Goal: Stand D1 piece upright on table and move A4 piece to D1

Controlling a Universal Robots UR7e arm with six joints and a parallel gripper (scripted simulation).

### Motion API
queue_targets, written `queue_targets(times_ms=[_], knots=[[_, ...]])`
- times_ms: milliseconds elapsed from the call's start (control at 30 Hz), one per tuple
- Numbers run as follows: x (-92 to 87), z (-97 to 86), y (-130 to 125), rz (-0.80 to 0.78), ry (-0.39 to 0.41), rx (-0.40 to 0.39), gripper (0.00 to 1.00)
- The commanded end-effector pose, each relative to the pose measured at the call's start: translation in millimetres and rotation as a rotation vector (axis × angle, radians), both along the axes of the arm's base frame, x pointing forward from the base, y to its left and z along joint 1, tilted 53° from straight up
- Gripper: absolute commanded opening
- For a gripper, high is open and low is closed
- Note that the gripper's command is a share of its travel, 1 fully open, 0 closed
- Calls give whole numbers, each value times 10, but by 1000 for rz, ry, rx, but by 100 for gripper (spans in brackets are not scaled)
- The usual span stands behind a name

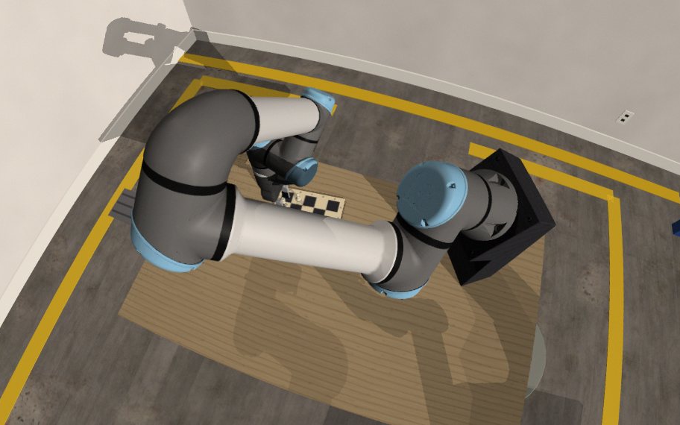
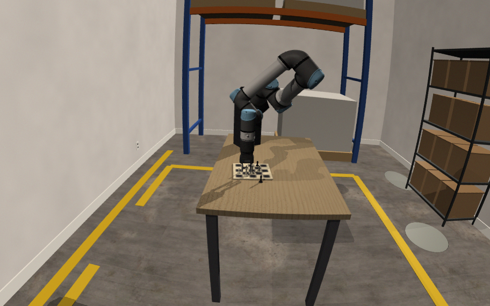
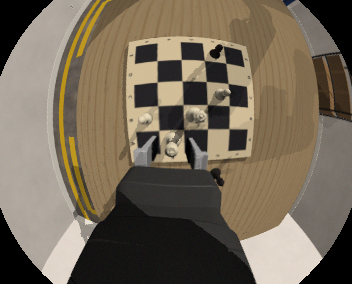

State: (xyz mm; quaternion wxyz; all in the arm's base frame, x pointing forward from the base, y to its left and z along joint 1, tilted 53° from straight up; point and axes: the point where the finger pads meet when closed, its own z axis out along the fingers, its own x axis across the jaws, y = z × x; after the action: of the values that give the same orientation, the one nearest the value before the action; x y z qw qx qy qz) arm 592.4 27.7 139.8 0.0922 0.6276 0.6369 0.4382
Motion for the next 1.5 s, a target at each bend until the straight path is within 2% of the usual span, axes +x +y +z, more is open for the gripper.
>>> queue_targets(times_ms=[0, 1100, 1133, 1467], knots=[[12, -3, 3, -1, -1, -1, 79], [12, -3, 3, -1, -1, -1, 79], [12, -3, 3, -1, -1, -1, 0], [12, -3, 3, -1, -1, -1, 0]])
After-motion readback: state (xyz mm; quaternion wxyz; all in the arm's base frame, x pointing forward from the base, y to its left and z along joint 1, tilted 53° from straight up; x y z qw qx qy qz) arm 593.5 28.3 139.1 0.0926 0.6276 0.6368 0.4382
